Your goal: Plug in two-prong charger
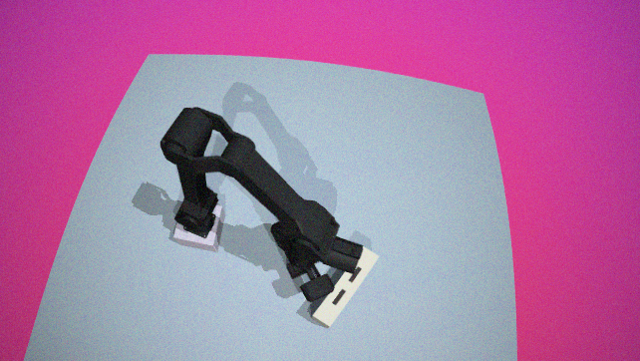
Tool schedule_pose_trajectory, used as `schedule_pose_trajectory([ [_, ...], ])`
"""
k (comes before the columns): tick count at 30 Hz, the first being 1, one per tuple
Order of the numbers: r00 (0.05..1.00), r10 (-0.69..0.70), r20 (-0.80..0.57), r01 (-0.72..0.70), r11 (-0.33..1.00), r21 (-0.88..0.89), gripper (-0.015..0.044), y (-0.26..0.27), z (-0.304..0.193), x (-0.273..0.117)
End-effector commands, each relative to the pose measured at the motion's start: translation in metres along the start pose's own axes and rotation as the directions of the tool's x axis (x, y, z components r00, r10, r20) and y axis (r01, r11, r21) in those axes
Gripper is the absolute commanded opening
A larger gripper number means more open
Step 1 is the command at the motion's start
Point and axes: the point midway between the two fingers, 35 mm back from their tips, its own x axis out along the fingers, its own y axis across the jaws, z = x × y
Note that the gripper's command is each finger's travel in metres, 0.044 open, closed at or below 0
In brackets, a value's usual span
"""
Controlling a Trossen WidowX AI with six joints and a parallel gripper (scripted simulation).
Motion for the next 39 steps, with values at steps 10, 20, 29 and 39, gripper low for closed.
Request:
schedule_pose_trajectory([
  [10,1.0,0.001,-0.001,-0.001,1.0,0.0,0.023,0.0,0.0,0.001],
  [20,1.0,0.001,-0.001,-0.001,1.0,0.0,0.0085,0.0,0.0,0.001],
  [29,1.0,0.005,-0.001,-0.005,1.0,0.002,0.0,0.0,-0.003,-0.03],
  [39,1.0,0.01,-0.001,-0.01,1.0,0.019,0.0,0.0,-0.007,-0.053],
])
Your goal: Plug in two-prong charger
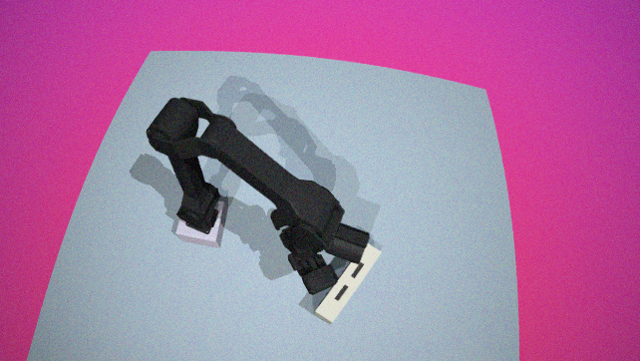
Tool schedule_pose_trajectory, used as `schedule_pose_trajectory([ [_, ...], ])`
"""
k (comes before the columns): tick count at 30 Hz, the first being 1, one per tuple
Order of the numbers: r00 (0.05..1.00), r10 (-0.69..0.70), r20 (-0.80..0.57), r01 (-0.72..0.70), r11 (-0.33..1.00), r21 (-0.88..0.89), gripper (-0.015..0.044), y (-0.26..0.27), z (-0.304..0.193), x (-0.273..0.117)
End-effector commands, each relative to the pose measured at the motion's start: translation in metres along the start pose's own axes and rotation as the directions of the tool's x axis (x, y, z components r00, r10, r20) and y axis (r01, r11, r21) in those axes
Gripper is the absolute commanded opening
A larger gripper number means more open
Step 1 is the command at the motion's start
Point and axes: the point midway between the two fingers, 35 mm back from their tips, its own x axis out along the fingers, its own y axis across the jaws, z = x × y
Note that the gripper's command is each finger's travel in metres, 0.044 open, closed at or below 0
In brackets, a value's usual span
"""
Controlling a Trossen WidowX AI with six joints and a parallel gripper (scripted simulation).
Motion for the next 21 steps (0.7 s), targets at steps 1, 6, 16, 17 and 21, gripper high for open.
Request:
schedule_pose_trajectory([
  [1,1.0,0.006,0.003,-0.007,1.0,0.021,0.0,0.001,0.0,-0.002],
  [6,1.0,0.011,0.005,-0.011,0.995,0.096,0.0,0.0,-0.001,0.001],
  [16,1.0,0.02,0.009,-0.022,0.968,0.251,0.0,0.0,-0.002,0.009],
  [17,1.0,0.021,0.009,-0.023,0.964,0.266,0.0,0.0,-0.002,0.009],
  [21,1.0,0.025,0.011,-0.027,0.945,0.326,0.0,0.0,-0.002,0.012],
])
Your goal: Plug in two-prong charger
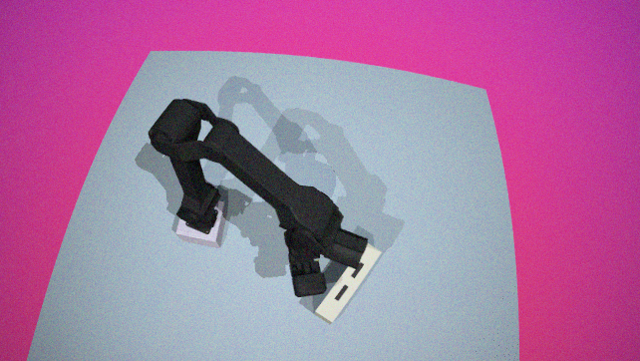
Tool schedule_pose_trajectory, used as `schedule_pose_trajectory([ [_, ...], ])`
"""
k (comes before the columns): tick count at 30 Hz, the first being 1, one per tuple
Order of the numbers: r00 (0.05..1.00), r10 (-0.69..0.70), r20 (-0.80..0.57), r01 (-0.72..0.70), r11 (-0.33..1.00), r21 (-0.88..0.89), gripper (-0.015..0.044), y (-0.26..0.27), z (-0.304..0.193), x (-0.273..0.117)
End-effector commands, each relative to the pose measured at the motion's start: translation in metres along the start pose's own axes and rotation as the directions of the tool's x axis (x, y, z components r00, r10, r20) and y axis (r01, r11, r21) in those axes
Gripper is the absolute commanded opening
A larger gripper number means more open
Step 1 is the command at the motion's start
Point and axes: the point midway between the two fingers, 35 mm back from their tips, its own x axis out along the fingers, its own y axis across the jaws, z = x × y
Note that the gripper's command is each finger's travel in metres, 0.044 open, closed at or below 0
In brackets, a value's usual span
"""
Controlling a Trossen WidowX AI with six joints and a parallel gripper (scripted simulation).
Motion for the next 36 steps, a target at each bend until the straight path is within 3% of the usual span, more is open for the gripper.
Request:
schedule_pose_trajectory([
  [1,1.0,0.012,-0.001,-0.012,0.998,0.069,0.0,0.001,-0.001,0.005],
  [36,0.999,0.047,0.006,-0.042,0.812,0.582,0.0,0.001,-0.006,0.029],
])
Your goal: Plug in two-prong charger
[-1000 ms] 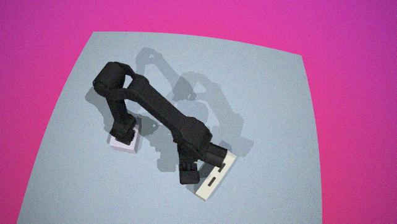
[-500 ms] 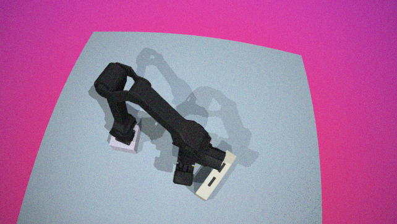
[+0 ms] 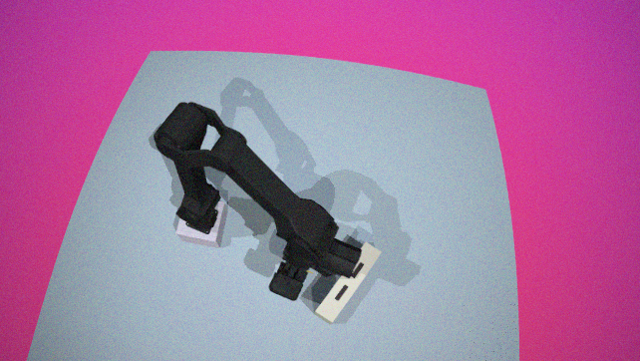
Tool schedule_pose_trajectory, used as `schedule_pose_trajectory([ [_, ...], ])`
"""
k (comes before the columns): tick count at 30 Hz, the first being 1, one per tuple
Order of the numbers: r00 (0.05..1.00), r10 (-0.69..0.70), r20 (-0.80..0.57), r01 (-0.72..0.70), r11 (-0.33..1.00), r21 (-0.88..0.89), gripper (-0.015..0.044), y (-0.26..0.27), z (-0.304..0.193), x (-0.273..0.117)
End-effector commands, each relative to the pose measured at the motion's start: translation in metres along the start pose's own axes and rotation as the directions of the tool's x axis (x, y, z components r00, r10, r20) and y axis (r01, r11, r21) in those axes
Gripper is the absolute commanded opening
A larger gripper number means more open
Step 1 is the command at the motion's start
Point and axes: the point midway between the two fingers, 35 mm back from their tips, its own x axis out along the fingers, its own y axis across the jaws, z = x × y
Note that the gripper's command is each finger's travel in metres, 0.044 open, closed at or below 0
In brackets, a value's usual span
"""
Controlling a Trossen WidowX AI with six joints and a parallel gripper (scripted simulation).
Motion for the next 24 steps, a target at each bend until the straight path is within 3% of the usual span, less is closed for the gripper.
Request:
schedule_pose_trajectory([
  [1,1.0,0.01,-0.007,-0.009,0.997,0.07,0.0,0.0,-0.002,0.005],
  [6,1.0,0.015,-0.009,-0.013,0.989,0.149,0.0,0.0,-0.003,0.008],
  [24,1.0,0.016,-0.008,-0.014,0.983,0.181,0.0,-0.006,0.015,0.007],
])
